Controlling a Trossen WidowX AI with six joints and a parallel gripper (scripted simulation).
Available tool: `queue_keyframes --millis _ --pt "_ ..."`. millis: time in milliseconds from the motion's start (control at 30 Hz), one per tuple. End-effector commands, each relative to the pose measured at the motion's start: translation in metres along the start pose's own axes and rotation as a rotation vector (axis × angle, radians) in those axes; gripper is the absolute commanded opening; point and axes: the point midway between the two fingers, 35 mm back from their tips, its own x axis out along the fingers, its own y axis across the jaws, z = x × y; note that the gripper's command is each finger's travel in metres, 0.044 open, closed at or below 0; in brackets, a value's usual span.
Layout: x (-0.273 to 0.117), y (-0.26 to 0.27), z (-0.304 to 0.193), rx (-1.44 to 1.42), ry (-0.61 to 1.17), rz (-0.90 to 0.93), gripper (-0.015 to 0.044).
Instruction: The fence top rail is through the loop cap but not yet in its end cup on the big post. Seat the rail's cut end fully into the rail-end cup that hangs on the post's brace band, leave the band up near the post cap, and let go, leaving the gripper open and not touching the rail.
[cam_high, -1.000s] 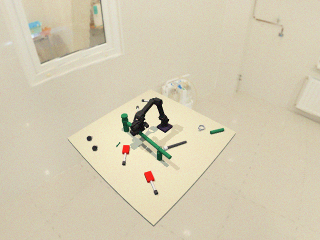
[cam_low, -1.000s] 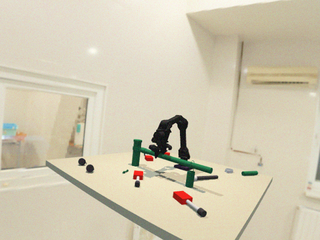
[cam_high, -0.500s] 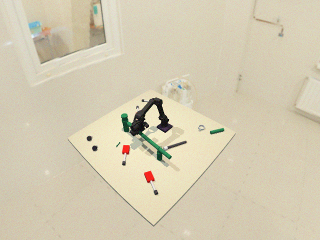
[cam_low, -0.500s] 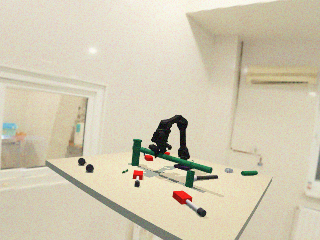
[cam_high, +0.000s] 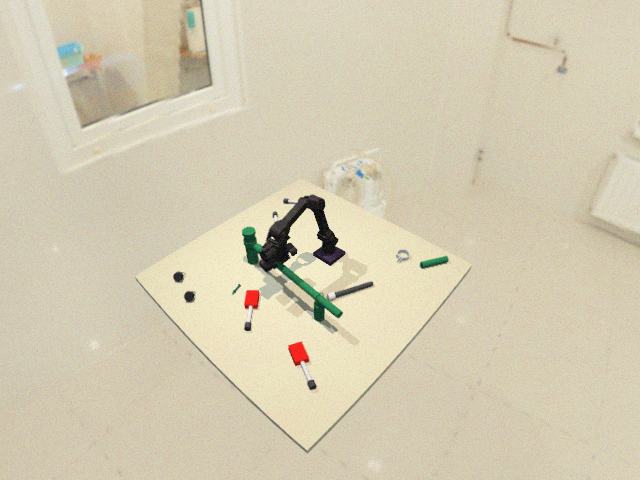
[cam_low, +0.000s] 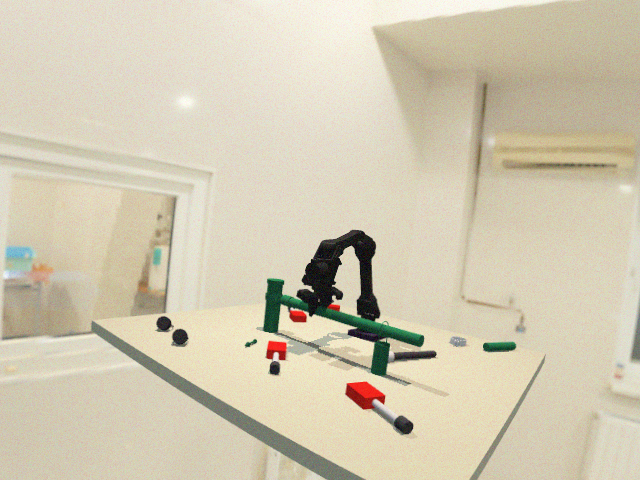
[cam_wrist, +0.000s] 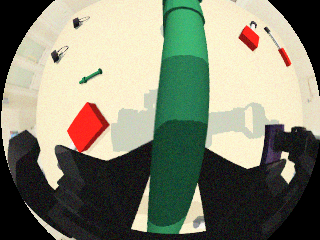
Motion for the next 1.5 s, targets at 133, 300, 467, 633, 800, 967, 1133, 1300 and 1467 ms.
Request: queue_keyframes --millis 133,300,467,633,800,967,1133,1300,1467 --pt "0.000 0.000 0.007 0.001 -0.008 0.002 0.0000" --pt "0.001 0.000 0.010 0.001 -0.008 0.002 0.0000" --pt "0.002 0.000 0.012 0.001 -0.008 0.002 0.0000" --pt "0.002 0.000 0.015 0.001 -0.009 0.002 0.0000" --pt "0.003 0.000 0.018 0.001 -0.009 0.002 0.0000" --pt "0.004 0.000 0.020 0.001 -0.009 0.002 0.0000" --pt "0.004 0.000 0.023 0.001 -0.009 0.002 0.0000" --pt "0.005 0.000 0.025 0.001 -0.010 0.002 0.0000" --pt "0.006 0.000 0.028 0.001 -0.010 0.002 0.0000"
